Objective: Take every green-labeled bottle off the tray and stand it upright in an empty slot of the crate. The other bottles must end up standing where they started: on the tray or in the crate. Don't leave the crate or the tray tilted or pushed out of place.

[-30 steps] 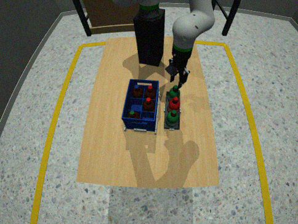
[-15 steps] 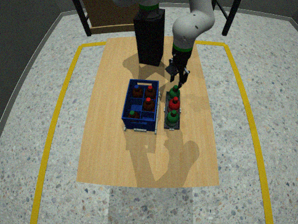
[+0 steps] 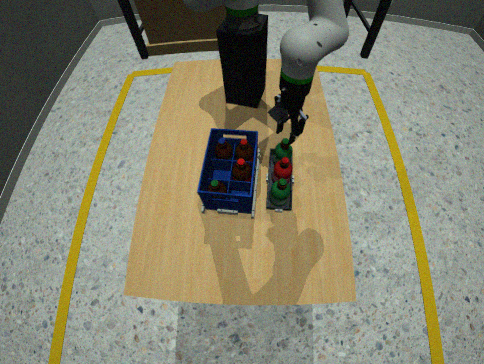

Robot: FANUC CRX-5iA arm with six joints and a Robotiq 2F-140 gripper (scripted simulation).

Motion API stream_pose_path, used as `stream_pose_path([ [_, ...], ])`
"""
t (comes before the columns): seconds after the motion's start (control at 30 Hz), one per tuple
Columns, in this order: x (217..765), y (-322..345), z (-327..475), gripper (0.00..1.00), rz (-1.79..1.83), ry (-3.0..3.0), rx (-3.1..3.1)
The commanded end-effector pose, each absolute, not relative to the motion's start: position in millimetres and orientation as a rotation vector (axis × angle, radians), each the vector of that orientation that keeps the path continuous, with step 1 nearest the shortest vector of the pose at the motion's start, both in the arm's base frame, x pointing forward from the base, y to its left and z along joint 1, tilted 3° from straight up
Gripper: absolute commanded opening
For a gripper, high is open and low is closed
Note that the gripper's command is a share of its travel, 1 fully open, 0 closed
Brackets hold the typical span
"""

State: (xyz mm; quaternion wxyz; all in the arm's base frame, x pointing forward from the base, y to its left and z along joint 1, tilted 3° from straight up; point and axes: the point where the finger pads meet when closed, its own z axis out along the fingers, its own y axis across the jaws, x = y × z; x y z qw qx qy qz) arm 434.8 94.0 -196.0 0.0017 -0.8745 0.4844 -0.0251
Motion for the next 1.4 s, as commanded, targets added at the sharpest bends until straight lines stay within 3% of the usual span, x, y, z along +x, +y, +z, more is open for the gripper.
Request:
stream_pose_path([
  [0.0,436,94,-196,0.44,-0.080,1.519,-2.743],
  [1.37,437,94,-235,0.44,-0.080,1.519,-2.743],
])
